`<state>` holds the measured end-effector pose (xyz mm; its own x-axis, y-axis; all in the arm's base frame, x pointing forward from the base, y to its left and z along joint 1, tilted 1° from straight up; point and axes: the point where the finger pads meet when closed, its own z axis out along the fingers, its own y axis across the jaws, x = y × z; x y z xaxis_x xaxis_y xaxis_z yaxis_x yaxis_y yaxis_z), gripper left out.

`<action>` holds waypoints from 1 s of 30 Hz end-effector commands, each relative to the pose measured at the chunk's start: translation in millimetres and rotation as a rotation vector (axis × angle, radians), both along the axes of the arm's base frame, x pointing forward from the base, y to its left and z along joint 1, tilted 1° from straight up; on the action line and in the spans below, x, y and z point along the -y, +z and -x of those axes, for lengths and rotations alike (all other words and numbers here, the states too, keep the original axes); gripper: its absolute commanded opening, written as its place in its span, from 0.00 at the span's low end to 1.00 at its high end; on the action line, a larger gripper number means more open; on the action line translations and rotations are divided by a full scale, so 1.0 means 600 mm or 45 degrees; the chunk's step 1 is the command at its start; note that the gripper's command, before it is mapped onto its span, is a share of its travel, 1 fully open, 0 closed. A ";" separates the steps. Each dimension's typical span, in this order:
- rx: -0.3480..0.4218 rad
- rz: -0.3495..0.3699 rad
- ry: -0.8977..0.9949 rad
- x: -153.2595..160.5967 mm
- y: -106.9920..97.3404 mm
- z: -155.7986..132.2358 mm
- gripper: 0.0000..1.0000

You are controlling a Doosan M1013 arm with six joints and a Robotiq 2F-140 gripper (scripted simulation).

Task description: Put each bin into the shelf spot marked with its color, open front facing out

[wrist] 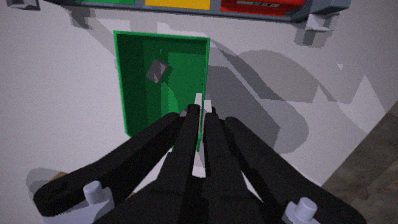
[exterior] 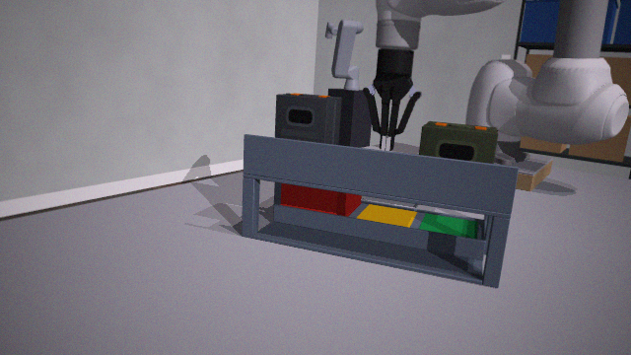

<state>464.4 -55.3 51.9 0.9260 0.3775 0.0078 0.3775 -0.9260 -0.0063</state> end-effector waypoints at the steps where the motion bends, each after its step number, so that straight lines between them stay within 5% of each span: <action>1: 0.000 0.000 0.000 0.000 0.004 0.000 0.10; 30: 0.000 0.000 0.000 -0.003 0.006 0.001 0.10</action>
<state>464.1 -54.5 55.6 0.9260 0.3775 0.0080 0.3776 -0.9259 -0.0062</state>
